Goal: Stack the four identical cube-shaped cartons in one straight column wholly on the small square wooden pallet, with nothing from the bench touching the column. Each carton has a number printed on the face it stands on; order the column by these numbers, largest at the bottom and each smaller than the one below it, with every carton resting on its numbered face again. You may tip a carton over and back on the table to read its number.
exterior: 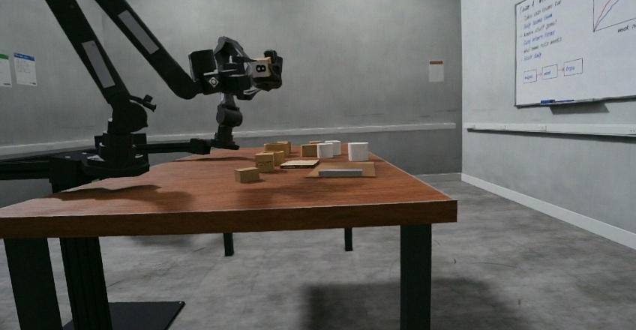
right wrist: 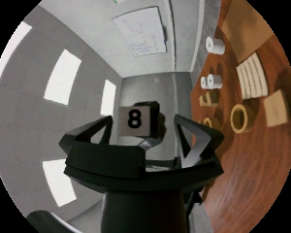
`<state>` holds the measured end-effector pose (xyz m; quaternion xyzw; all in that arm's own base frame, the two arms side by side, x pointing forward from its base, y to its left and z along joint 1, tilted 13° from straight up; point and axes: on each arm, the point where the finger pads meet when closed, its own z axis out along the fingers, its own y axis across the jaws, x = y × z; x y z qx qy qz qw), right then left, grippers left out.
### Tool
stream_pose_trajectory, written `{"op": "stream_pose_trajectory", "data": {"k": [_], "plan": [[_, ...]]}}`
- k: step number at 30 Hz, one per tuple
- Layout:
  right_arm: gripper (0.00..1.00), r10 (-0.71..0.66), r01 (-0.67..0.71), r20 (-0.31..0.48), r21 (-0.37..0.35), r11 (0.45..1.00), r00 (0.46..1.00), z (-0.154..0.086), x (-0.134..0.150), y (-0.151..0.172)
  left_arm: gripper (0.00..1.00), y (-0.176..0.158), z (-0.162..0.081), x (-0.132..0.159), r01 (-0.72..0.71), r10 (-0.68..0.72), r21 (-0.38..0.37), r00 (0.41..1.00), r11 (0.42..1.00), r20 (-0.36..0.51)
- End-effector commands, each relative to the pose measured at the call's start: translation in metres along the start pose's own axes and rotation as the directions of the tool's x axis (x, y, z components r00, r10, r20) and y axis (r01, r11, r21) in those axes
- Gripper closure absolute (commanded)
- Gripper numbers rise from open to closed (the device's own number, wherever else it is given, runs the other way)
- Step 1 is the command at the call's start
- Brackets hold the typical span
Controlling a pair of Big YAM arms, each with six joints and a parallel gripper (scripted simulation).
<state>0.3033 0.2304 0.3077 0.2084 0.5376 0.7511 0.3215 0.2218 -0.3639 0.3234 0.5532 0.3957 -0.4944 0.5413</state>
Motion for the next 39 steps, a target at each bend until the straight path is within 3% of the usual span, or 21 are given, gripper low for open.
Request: {"op": "stream_pose_trajectory", "data": {"k": [1, 2, 6, 15, 17, 19, 26, 28, 34, 36, 37, 39], "plan": [[0.00, -0.100, 0.100, 0.025, 0.017, 0.995, 0.995, 0.006, -0.016, 0.014, 0.45, 0.004, 0.003, -0.008, -0.003, 0.003, 0.001, 1.000, 1.000, 0.011], [0.00, -0.100, 0.100, 0.025, 0.017, 0.995, 0.995, 0.006, -0.016, 0.014, 0.45, 0.004, 0.003, -0.008, -0.003, 0.003, 0.001, 1.000, 1.000, 0.011], [0.00, -0.249, 0.246, -0.001, 0.137, 0.959, 0.969, 0.000, -0.042, 0.015, 0.45, 0.001, 0.005, -0.005, 0.003, -0.003, 0.008, 1.000, 1.000, 0.001], [0.00, -0.473, 0.485, -0.129, 0.372, 0.792, 0.872, -0.022, -0.094, 0.014, 0.45, -0.020, 0.004, 0.009, -0.049, 0.049, 0.011, 0.996, 0.999, -0.071], [0.00, -0.508, 0.523, -0.154, 0.408, 0.748, 0.847, -0.025, -0.104, 0.014, 0.45, -0.027, 0.004, 0.017, -0.050, 0.050, 0.012, 0.993, 0.999, -0.103], [0.00, -0.508, 0.523, -0.154, 0.408, 0.748, 0.847, -0.025, -0.104, 0.014, 0.45, -0.027, 0.004, 0.017, -0.050, 0.050, 0.012, 0.993, 0.999, -0.103], [0.00, -0.625, 0.669, -0.305, 0.547, 0.503, 0.719, -0.041, -0.151, 0.010, 0.45, -0.085, -0.002, 0.082, 0.004, -0.002, 0.005, 0.944, 1.000, -0.329], [0.00, -0.644, 0.696, -0.343, 0.571, 0.435, 0.683, -0.045, -0.163, 0.010, 0.45, -0.092, 0.003, 0.086, 0.001, -0.003, -0.006, 0.928, 1.000, -0.373], [0.00, -0.682, 0.760, -0.471, 0.620, 0.194, 0.559, -0.057, -0.201, 0.010, 0.45, -0.147, -0.006, 0.159, 0.090, -0.109, -0.062, 0.801, 0.994, -0.589], [0.00, -0.682, 0.760, -0.471, 0.620, 0.194, 0.559, -0.057, -0.201, 0.010, 0.45, -0.147, -0.006, 0.159, 0.090, -0.109, -0.062, 0.801, 0.994, -0.589], [0.00, -0.684, 0.778, -0.502, 0.609, 0.154, 0.529, -0.056, -0.203, 0.009, 0.45, -0.146, 0.004, 0.153, 0.081, -0.108, -0.072, 0.803, 0.994, -0.586], [0.00, -0.686, 0.780, -0.542, 0.622, 0.060, 0.485, -0.063, -0.221, 0.010, 0.45, -0.163, 0.002, 0.173, 0.096, -0.135, -0.094, 0.748, 0.991, -0.650]]}}
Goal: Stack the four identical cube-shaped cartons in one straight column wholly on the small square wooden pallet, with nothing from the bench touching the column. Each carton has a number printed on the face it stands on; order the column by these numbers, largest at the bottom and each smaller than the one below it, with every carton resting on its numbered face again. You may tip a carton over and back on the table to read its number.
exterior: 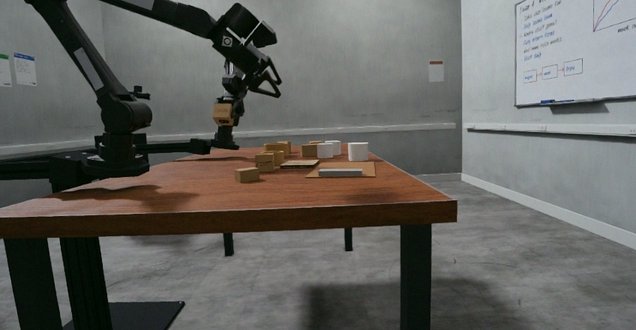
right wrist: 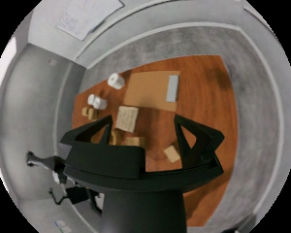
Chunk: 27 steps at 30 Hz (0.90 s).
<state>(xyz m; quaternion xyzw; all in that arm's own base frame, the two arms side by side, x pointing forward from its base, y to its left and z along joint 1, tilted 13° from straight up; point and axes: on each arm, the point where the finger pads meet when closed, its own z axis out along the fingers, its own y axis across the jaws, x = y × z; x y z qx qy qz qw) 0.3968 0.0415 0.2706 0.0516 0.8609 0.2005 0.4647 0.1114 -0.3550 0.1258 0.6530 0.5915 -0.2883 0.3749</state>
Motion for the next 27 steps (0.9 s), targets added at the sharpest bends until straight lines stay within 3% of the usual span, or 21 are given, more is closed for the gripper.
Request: {"op": "stream_pose_trajectory", "data": {"k": [1, 6, 10, 20, 27], "plan": [[0.00, -0.196, 0.195, 0.014, 0.076, 0.978, 0.980, -0.003, -0.043, -0.007, 0.45, -0.022, 0.017, 0.005, 0.047, -0.046, 0.013, 0.996, 0.999, -0.074], [0.00, -0.321, 0.314, -0.016, 0.256, 0.914, 0.947, 0.004, -0.064, -0.041, 0.45, -0.059, 0.048, 0.036, 0.065, -0.076, -0.051, 0.963, 0.997, -0.258], [0.00, -0.350, 0.337, -0.019, 0.321, 0.885, 0.937, 0.007, -0.073, -0.051, 0.45, -0.081, 0.064, 0.062, 0.052, -0.079, -0.082, 0.928, 0.995, -0.365], [0.00, -0.329, 0.314, -0.014, 0.339, 0.887, 0.944, 0.008, -0.076, -0.055, 0.45, -0.107, 0.082, 0.092, 0.013, -0.061, -0.101, 0.873, 0.995, -0.485], [0.00, -0.329, 0.314, -0.014, 0.339, 0.887, 0.944, 0.008, -0.076, -0.055, 0.45, -0.104, 0.084, 0.088, 0.000, -0.049, -0.102, 0.878, 0.995, -0.476]]}}
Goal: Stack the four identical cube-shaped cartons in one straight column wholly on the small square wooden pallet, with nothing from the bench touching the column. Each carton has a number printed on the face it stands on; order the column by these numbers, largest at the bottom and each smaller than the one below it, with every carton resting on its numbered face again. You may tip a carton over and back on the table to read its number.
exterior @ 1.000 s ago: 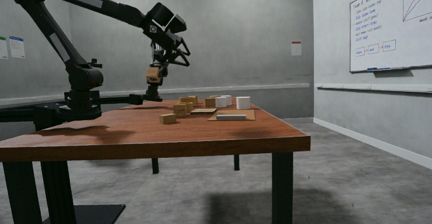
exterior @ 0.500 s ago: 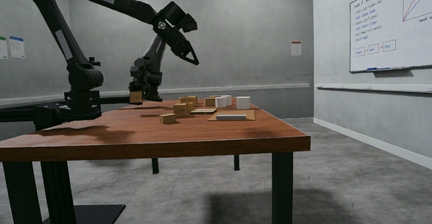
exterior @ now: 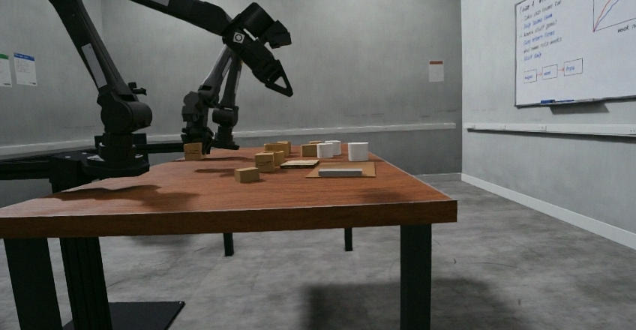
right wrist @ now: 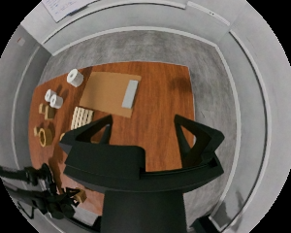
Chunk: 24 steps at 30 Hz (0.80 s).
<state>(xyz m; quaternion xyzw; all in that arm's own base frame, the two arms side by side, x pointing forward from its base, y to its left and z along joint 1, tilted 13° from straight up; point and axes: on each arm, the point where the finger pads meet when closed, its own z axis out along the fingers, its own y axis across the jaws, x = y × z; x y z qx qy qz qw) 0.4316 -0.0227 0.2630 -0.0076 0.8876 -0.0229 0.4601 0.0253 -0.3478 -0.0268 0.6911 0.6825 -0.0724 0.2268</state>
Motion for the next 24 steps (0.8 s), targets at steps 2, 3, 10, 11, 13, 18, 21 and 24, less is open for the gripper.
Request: {"op": "stream_pose_trajectory", "data": {"k": [2, 3, 10, 11, 13, 18, 21, 24], "plan": [[0.00, -0.008, 0.007, 0.079, 0.015, 1.000, 0.997, -0.008, -0.044, -0.007, 0.45, 0.004, -0.006, -0.032, 0.033, -0.033, -0.004, 0.998, 0.999, 0.054], [0.00, -0.008, 0.007, 0.079, 0.015, 1.000, 0.997, -0.008, -0.044, -0.007, 0.45, 0.004, -0.006, -0.032, 0.033, -0.033, -0.004, 0.998, 0.999, 0.054], [0.00, -0.011, 0.010, 0.052, 0.006, 1.000, 0.999, -0.008, -0.029, -0.003, 0.45, 0.012, -0.012, -0.045, 0.045, -0.044, -0.007, 0.997, 0.999, 0.056], [0.00, -0.011, 0.010, 0.052, 0.006, 1.000, 0.999, -0.008, -0.029, -0.003, 0.45, 0.013, -0.012, -0.048, 0.045, -0.044, -0.006, 0.997, 0.999, 0.056], [0.00, -0.011, 0.010, 0.052, 0.006, 1.000, 0.999, -0.008, -0.029, -0.003, 0.45, 0.007, -0.009, -0.046, 0.031, -0.031, -0.001, 0.998, 1.000, 0.049], [0.00, -0.011, 0.010, 0.052, 0.006, 1.000, 0.999, -0.008, -0.029, -0.003, 0.45, 0.006, 0.001, -0.029, 0.030, -0.030, -0.002, 0.999, 1.000, 0.034], [0.00, -0.011, 0.010, 0.052, 0.006, 1.000, 0.999, -0.008, -0.029, -0.003, 0.45, 0.008, 0.003, -0.027, 0.035, -0.035, -0.004, 0.999, 0.999, 0.032], [0.00, -0.011, 0.010, 0.052, 0.006, 1.000, 0.999, -0.008, -0.029, -0.003, 0.45, 0.010, 0.009, -0.021, 0.036, -0.036, -0.006, 0.999, 0.999, 0.030]]}}
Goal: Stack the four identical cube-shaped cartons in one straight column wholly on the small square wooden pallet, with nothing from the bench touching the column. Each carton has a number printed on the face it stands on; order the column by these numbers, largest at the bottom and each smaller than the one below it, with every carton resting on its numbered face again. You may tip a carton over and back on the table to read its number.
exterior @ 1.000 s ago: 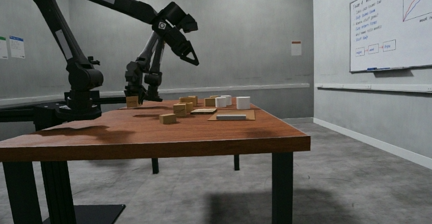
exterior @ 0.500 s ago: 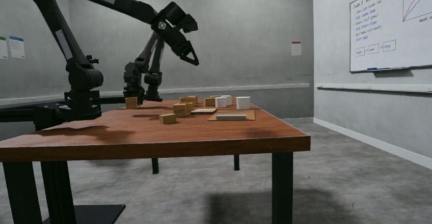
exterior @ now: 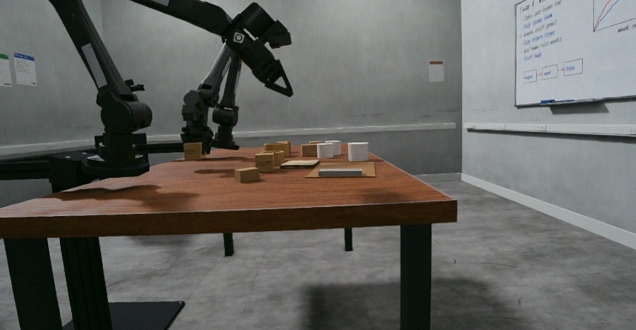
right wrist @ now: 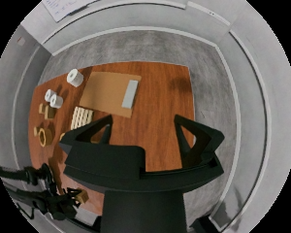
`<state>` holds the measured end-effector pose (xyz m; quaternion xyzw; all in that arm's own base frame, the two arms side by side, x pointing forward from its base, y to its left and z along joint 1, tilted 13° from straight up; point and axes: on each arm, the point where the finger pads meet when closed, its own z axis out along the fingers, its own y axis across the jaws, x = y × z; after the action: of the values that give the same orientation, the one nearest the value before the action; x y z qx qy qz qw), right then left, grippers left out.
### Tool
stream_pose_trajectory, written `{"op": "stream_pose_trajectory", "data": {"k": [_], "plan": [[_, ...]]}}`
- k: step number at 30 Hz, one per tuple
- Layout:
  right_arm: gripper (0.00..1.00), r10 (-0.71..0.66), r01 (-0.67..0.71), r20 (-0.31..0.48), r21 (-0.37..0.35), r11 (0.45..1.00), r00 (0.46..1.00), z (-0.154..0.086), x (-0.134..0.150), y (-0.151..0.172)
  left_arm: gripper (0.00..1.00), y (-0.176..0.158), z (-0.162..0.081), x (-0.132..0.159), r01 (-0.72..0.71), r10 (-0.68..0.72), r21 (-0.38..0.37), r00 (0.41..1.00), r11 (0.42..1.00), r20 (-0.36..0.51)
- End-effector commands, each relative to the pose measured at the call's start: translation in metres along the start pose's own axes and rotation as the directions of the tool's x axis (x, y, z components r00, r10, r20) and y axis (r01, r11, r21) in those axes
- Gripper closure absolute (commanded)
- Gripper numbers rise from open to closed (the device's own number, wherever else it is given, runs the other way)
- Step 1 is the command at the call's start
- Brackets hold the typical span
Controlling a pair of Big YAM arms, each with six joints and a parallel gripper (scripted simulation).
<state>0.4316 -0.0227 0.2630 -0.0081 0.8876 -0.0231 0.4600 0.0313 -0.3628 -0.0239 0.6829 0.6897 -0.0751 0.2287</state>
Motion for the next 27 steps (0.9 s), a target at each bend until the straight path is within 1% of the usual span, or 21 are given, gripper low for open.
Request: {"op": "stream_pose_trajectory", "data": {"k": [1, 3, 4, 5, 9, 11, 14, 15, 16, 17, 20, 21, 22, 23, 24, 26, 27], "plan": [[0.00, -0.010, 0.009, 0.052, 0.006, 1.000, 0.999, -0.008, -0.029, -0.003, 0.45, 0.002, 0.006, 0.007, 0.003, -0.003, -0.001, 1.000, 1.000, 0.008], [0.00, -0.010, 0.009, 0.052, 0.006, 1.000, 0.999, -0.008, -0.029, -0.003, 0.45, 0.000, 0.009, 0.009, -0.005, 0.005, 0.001, 1.000, 1.000, 0.009], [0.00, -0.010, 0.009, 0.052, 0.006, 1.000, 0.999, -0.008, -0.029, -0.003, 0.45, 0.001, 0.010, 0.001, -0.001, 0.001, 0.000, 1.000, 1.000, 0.023], [0.00, -0.010, 0.009, 0.052, 0.006, 1.000, 0.999, -0.008, -0.029, -0.003, 0.45, 0.002, 0.011, -0.001, 0.003, -0.003, -0.001, 1.000, 1.000, 0.028], [0.00, -0.010, 0.009, 0.052, 0.006, 1.000, 0.999, -0.008, -0.029, -0.003, 0.45, 0.001, 0.013, 0.014, -0.003, 0.003, 0.001, 1.000, 1.000, 0.019], [0.00, -0.010, 0.009, 0.052, 0.006, 1.000, 0.999, -0.008, -0.029, -0.003, 0.45, 0.002, 0.018, 0.007, 0.002, -0.002, 0.000, 1.000, 1.000, 0.028], [0.00, -0.010, 0.009, 0.052, 0.006, 1.000, 0.999, -0.008, -0.029, -0.003, 0.45, 0.003, 0.019, 0.009, 0.005, -0.005, -0.002, 1.000, 1.000, 0.027], [0.00, -0.010, 0.009, 0.052, 0.006, 1.000, 0.999, -0.008, -0.029, -0.003, 0.45, 0.000, 0.016, 0.010, -0.004, 0.004, 0.002, 0.999, 1.000, 0.036], [0.00, -0.010, 0.009, 0.052, 0.006, 1.000, 0.999, -0.008, -0.029, -0.003, 0.45, 0.000, 0.018, 0.018, -0.005, 0.005, 0.002, 1.000, 1.000, 0.024], [0.00, -0.010, 0.009, 0.052, 0.006, 1.000, 0.999, -0.008, -0.029, -0.003, 0.45, 0.001, 0.022, 0.019, -0.003, 0.003, 0.000, 1.000, 1.000, 0.017], [0.00, -0.010, 0.009, 0.052, 0.006, 1.000, 0.999, -0.008, -0.029, -0.003, 0.45, 0.002, 0.024, 0.015, 0.001, -0.001, -0.001, 1.000, 1.000, 0.028], [0.00, -0.010, 0.009, 0.052, 0.006, 1.000, 0.999, -0.008, -0.029, -0.003, 0.45, 0.001, 0.022, 0.022, -0.003, 0.003, 0.001, 1.000, 1.000, 0.023], [0.00, -0.010, 0.009, 0.052, 0.006, 1.000, 0.999, -0.008, -0.029, -0.003, 0.45, 0.000, 0.021, 0.015, -0.003, 0.003, 0.001, 0.999, 1.000, 0.037], [0.00, -0.010, 0.009, 0.052, 0.006, 1.000, 0.999, -0.008, -0.029, -0.003, 0.45, 0.001, 0.022, 0.023, -0.003, 0.003, 0.001, 1.000, 1.000, 0.028], [0.00, -0.010, 0.009, 0.052, 0.006, 1.000, 0.999, -0.008, -0.029, -0.003, 0.45, 0.001, 0.021, 0.013, 0.000, 0.000, 0.000, 0.999, 1.000, 0.043], [0.00, -0.010, 0.009, 0.052, 0.006, 1.000, 0.999, -0.008, -0.029, -0.003, 0.45, 0.002, 0.022, 0.014, 0.003, -0.003, -0.001, 0.999, 1.000, 0.042], [0.00, -0.010, 0.009, 0.052, 0.006, 1.000, 0.999, -0.008, -0.029, -0.003, 0.45, 0.003, 0.026, 0.019, 0.003, -0.003, -0.001, 1.000, 1.000, 0.028]]}}
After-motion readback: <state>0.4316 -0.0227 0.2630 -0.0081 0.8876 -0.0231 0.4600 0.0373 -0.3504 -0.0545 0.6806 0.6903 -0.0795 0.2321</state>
